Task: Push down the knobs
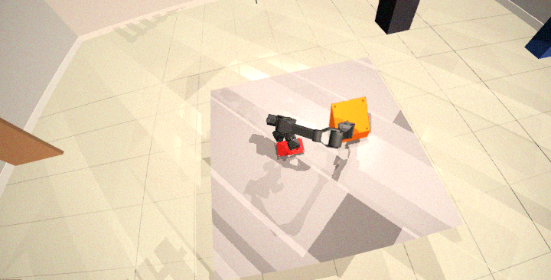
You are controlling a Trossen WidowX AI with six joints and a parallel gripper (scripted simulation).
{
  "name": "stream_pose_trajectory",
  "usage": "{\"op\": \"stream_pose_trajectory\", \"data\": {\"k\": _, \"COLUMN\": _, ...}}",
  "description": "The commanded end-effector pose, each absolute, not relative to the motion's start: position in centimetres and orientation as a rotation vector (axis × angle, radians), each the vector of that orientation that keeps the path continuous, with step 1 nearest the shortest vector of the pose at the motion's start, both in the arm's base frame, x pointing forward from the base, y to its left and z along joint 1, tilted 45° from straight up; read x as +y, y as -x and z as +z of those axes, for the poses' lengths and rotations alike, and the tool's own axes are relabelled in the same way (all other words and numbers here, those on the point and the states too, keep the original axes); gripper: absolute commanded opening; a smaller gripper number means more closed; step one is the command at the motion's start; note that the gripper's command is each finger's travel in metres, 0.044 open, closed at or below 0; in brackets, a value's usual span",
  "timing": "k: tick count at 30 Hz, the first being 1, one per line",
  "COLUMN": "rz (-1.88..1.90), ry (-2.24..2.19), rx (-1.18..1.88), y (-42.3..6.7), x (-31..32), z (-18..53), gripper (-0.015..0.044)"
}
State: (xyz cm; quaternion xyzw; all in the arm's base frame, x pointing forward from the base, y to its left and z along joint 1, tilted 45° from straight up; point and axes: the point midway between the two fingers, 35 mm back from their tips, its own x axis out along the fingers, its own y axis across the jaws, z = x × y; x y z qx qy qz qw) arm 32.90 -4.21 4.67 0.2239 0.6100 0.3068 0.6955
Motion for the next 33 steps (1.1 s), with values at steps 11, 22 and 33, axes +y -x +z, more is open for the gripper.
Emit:
{"op": "stream_pose_trajectory", "data": {"k": 11, "rz": 0.686, "ry": -0.500, "rx": 1.369, "y": -33.2, "x": -2.9, "z": 3.2, "gripper": 0.0000}}
{"op": "stream_pose_trajectory", "data": {"k": 22, "rz": 0.687, "ry": -0.501, "rx": 1.368, "y": -33.3, "x": -1.6, "z": 1.9, "gripper": 0.0000}}
{"op": "stream_pose_trajectory", "data": {"k": 33, "rz": 0.687, "ry": -0.501, "rx": 1.368, "y": -33.3, "x": -1.6, "z": 1.9, "gripper": 0.0000}}
